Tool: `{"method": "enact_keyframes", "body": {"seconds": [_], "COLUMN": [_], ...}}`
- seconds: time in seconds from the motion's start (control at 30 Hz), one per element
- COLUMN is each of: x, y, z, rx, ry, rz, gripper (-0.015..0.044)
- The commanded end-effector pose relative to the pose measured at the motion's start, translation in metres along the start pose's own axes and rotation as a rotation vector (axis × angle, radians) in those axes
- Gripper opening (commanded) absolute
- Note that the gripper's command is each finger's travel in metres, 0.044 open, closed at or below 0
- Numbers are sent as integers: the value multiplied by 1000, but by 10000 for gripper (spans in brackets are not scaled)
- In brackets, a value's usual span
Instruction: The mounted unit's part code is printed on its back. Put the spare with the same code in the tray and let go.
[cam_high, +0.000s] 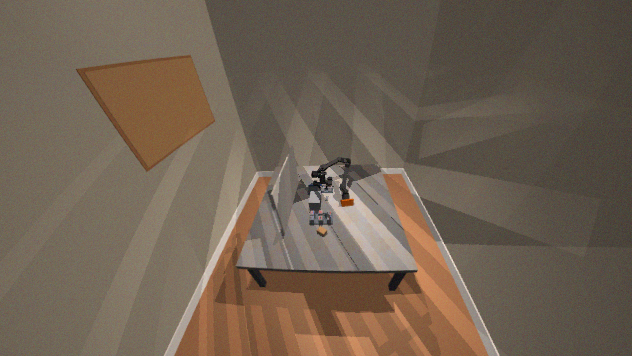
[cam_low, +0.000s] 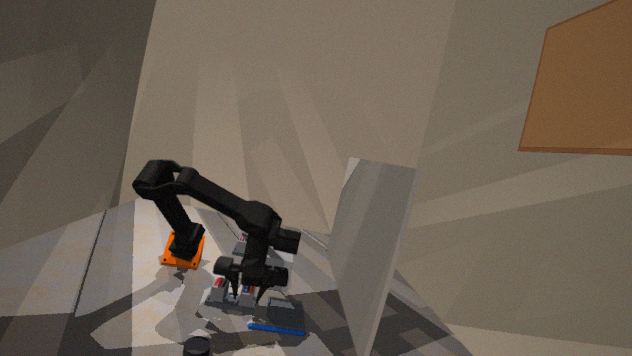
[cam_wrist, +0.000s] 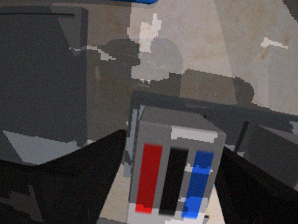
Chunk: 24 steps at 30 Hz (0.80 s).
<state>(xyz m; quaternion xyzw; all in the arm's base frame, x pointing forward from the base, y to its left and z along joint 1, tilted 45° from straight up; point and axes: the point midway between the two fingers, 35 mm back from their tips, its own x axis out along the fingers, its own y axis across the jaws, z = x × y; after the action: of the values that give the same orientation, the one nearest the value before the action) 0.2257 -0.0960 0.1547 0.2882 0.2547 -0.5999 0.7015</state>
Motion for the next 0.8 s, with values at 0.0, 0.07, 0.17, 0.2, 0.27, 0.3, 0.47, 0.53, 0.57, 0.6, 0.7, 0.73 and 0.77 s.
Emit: {"method": "enact_keyframes", "body": {"seconds": [0.0, 0.07, 0.17, 0.2, 0.27, 0.3, 0.47, 0.53, 0.57, 0.6, 0.7, 0.73, 0.77], "x": [0, 0, 0, 0, 0, 0, 0, 0, 0, 0, -1, -3, -7], "y": [0, 0, 0, 0, 0, 0, 0, 0, 0, 0, 0, 1, 1], "z": [0, 0, 0, 0, 0, 0, 0, 0, 0, 0, 0, 0, -1], "rx": [1, 1, 1, 1, 1, 1, 1, 1, 1, 1, 1, 1, 1], "ry": [0, 0, 0, 0, 0, 0, 0, 0, 0, 0, 1, 2, 4], "rz": [0, 0, 0, 0, 0, 0, 0, 0, 0, 0, 0, 0, 0], "gripper": [195, 162, 142, 135, 122, 96, 0, 0, 0, 0, 0, 0, 0]}}
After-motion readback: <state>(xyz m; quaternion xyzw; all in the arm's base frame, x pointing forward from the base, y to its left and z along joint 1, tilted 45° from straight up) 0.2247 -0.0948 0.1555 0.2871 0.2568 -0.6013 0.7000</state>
